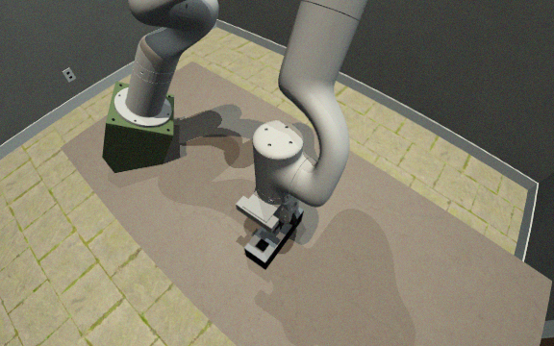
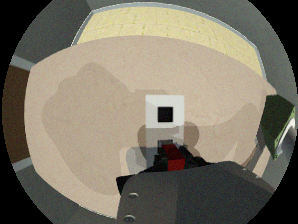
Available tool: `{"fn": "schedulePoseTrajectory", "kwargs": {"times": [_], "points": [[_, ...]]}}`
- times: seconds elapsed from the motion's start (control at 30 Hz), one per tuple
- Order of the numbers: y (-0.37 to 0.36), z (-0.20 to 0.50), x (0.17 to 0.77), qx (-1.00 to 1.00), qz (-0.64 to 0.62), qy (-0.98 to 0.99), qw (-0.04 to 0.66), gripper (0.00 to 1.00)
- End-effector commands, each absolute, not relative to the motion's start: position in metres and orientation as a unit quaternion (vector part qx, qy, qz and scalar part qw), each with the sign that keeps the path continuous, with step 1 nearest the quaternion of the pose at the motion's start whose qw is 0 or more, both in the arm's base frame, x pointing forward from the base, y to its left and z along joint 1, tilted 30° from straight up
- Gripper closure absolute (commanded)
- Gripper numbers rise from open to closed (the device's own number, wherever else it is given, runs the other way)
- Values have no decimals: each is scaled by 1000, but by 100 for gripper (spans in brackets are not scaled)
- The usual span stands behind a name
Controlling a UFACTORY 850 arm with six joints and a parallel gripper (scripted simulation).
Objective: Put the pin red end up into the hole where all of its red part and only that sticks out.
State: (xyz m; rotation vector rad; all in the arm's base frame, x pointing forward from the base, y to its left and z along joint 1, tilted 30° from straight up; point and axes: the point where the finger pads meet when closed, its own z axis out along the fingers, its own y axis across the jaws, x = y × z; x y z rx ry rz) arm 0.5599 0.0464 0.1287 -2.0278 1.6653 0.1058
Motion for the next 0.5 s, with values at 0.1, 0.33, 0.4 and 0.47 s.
{"fn": "schedulePoseTrajectory", "kwargs": {"times": [0.1,0.33,0.4,0.47], "points": [[42,137,559,-747,38,613,256,100],[42,137,559,-747,38,613,256,100],[42,137,559,-747,38,613,256,100],[42,137,559,-747,38,613,256,100]]}}
